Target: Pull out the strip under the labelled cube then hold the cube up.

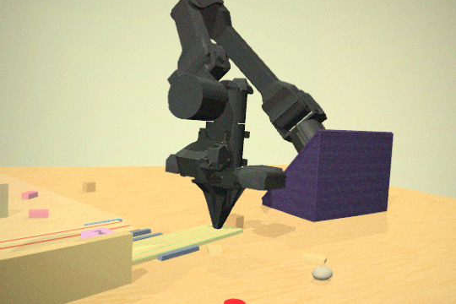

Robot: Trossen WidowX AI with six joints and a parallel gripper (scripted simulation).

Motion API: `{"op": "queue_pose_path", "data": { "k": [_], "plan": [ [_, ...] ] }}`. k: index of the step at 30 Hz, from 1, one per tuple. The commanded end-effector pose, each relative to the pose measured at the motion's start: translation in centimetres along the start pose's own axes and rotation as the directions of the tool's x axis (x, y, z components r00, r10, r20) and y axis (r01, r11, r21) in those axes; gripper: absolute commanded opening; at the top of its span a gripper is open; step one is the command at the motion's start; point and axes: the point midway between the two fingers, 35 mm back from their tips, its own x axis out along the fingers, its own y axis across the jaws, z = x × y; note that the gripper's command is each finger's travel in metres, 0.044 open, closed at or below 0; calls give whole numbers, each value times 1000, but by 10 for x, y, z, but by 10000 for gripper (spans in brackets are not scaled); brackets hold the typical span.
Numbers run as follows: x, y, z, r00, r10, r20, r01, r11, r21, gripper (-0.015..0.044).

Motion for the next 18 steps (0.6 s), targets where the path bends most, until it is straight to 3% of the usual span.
{"op": "queue_pose_path", "data": {
  "k": [1, 18],
  "plan": [
    [4, 1, -13, 1000, 5, -23, -5, 1000, -7, 0],
    [3, 2, -38, 1000, 5, -24, -5, 1000, -8, 0]
  ]
}}
